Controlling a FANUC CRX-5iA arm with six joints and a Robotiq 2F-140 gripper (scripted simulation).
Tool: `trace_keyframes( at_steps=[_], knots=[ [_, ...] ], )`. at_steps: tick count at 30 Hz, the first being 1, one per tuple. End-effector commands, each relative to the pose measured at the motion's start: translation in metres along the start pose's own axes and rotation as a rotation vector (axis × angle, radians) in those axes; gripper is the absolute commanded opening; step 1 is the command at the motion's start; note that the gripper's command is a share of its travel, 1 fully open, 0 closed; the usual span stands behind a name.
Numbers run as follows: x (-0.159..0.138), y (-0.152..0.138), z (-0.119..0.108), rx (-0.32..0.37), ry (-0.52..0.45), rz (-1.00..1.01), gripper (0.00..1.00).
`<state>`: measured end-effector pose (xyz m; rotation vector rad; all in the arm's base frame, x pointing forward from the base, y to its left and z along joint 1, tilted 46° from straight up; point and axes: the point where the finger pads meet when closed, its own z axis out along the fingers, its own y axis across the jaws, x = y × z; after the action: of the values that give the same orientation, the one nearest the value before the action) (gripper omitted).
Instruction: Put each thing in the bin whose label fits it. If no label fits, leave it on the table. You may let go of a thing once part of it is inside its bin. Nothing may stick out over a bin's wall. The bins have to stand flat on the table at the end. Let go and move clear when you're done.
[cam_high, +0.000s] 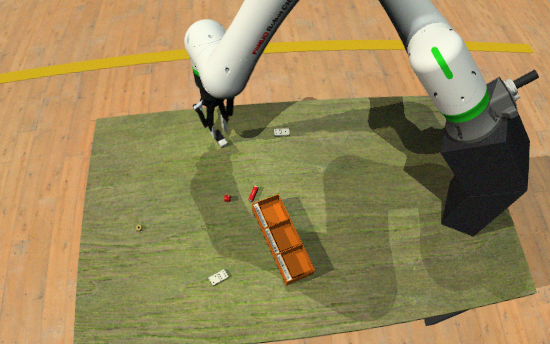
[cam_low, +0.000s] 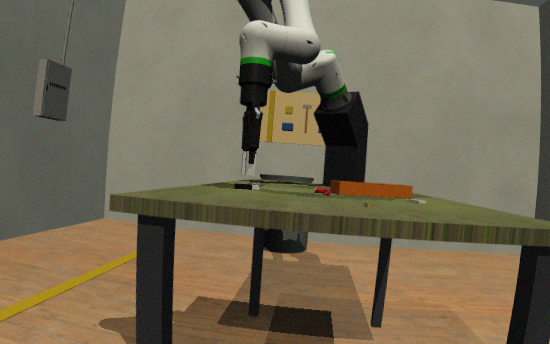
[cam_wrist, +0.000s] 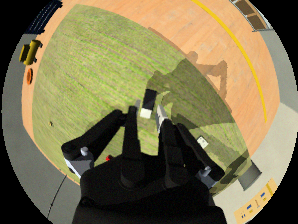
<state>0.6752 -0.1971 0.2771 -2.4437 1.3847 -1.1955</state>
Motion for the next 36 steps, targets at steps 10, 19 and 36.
trace_keyframes(
  at_steps=[10, 19, 36],
  knots=[
    [0.001, -0.001, 0.027, 0.000, 0.001, 0.000, 0.31],
    [0.001, -0.001, 0.037, 0.000, 0.001, 0.000, 0.31],
    [0.001, -0.001, 0.037, 0.000, 0.001, 0.000, 0.20]
  ],
)
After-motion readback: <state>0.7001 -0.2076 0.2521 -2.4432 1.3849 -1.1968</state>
